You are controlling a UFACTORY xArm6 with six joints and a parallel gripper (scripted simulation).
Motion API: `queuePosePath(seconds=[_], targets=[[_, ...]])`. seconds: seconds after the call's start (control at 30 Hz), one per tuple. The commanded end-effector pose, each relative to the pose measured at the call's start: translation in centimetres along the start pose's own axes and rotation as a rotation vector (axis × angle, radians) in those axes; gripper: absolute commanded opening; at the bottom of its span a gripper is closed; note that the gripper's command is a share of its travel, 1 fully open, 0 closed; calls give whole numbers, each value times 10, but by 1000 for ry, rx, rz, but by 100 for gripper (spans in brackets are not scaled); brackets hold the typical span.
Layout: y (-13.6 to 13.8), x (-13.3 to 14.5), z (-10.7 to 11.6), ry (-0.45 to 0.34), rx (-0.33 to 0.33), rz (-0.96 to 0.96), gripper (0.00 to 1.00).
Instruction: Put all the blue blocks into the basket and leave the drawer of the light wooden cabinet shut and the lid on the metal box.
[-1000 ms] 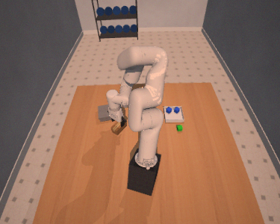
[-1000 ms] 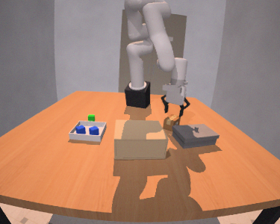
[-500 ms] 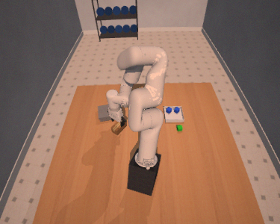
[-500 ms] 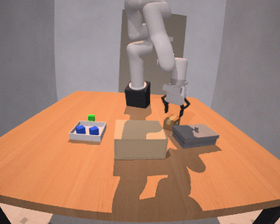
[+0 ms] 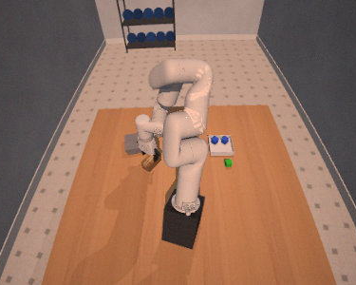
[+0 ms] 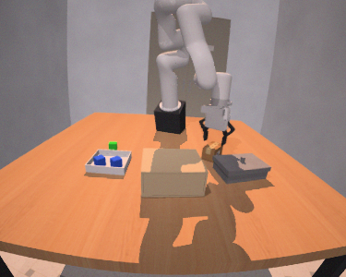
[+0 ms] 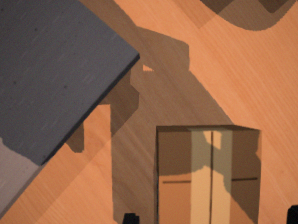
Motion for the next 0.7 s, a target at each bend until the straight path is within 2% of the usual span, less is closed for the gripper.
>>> queuePosePath(seconds=[0.0, 0.67], targets=[[-1, 0, -3, 0, -3, 0, 90], [-1, 0, -29, 0, -3, 0, 90]])
Point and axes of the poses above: the point where the finger pads meet when closed, its own z axis back along the fingers, its own y axis across the jaws, x = y × z, the point moved 1 cm from there along z, back along the fingers, and after that the axes turned 9 degrees about -z, right-handed, at the moved point
